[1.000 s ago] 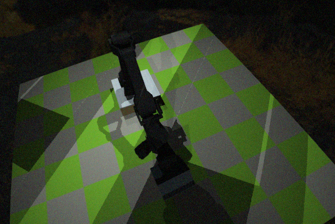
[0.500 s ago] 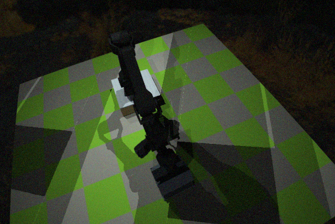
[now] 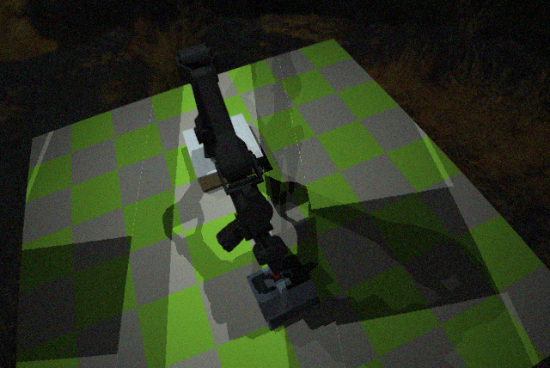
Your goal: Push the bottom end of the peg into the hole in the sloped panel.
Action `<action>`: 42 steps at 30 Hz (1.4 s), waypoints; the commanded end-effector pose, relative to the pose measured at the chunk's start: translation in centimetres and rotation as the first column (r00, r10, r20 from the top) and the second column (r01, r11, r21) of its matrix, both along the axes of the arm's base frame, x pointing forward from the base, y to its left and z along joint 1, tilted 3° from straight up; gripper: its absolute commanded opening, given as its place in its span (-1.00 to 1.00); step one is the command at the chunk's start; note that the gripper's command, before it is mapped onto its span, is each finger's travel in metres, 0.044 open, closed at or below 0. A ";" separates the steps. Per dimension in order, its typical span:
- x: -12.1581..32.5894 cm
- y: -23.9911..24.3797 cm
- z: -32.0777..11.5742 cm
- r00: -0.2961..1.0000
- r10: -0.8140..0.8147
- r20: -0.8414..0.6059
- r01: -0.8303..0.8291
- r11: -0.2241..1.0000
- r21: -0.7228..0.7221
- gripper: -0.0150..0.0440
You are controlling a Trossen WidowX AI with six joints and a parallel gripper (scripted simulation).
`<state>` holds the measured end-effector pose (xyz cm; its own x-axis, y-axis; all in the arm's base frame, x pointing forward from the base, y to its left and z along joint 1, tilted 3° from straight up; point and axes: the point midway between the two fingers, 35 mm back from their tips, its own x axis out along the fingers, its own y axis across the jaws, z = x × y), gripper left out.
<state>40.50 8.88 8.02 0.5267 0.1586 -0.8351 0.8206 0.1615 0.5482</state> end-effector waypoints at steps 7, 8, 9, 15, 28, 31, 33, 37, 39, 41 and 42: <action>-0.8 -0.3 1.7 1.000 0.001 0.003 -0.001 1.000 0.000 1.00; -0.9 -0.3 1.9 1.000 0.001 0.003 -0.001 1.000 0.000 1.00; -1.0 -0.3 2.0 1.000 0.001 0.003 -0.001 1.000 0.000 1.00; -1.5 -0.5 2.8 1.000 0.000 0.002 0.000 1.000 0.000 1.00; -2.6 -0.9 4.6 1.000 -0.002 0.000 0.002 1.000 0.000 1.00; -2.9 -1.0 5.0 1.000 -0.002 0.000 0.002 1.000 -0.001 1.00; -3.1 -1.0 5.2 1.000 -0.002 0.000 0.002 1.000 -0.001 1.00; -3.3 -1.1 5.5 1.000 -0.002 -0.001 0.002 1.000 -0.001 1.00; -3.5 -1.2 5.8 1.000 -0.002 -0.001 0.002 1.000 -0.001 1.00; -3.7 -1.3 6.1 1.000 -0.002 -0.001 0.002 1.000 -0.001 1.00; -3.8 -1.3 6.2 1.000 -0.002 -0.001 0.002 1.000 -0.001 1.00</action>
